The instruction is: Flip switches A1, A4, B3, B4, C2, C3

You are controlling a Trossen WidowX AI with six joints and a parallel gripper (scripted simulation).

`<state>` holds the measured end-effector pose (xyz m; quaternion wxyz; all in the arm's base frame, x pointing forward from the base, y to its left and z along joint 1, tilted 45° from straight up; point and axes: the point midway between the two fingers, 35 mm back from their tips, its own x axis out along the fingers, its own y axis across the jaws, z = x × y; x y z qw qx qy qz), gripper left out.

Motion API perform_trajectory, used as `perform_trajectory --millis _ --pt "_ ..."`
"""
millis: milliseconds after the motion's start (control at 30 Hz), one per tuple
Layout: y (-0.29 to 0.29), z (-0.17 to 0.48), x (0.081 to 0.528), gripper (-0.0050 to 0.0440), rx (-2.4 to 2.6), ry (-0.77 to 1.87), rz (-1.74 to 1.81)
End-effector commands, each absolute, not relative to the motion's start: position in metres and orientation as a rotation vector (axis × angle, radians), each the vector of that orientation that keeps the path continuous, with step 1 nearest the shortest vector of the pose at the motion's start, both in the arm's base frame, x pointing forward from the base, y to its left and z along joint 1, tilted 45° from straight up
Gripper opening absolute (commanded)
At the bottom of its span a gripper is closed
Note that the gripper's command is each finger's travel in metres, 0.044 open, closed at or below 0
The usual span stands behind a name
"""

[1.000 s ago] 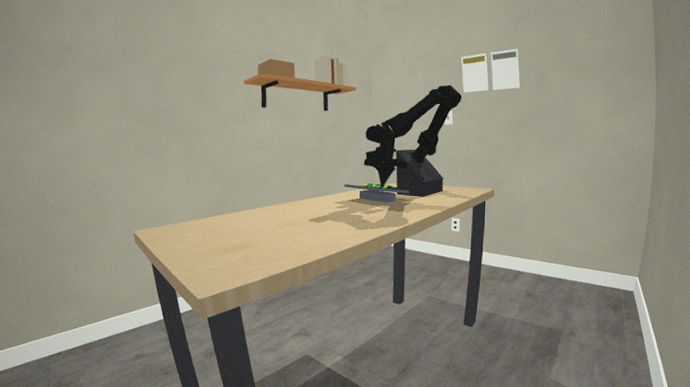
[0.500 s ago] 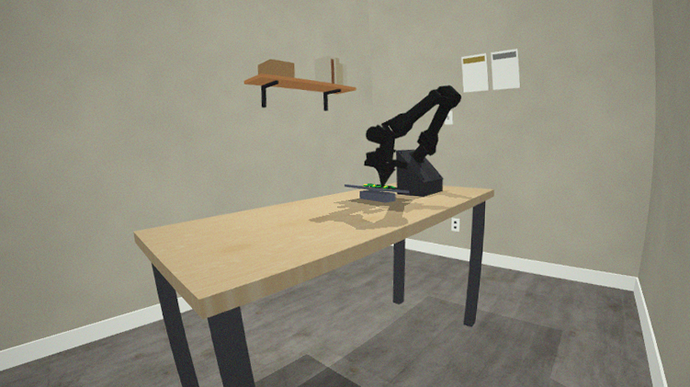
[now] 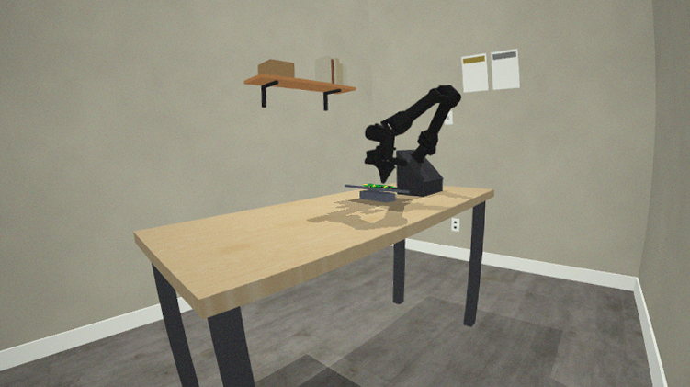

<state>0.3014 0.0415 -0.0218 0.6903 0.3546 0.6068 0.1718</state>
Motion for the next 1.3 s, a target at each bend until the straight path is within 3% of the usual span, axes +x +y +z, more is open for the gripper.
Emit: perform_trajectory --millis 0,333,667,1267 --pt "0.013 0.013 0.315 -0.005 0.748 1.281 0.403" --pt "0.003 0.027 0.302 -0.005 0.77 1.327 0.399" --pt "-0.047 -0.029 0.288 -0.005 0.775 1.346 0.392" --pt "-0.018 -0.056 0.289 -0.005 0.795 1.334 0.386"
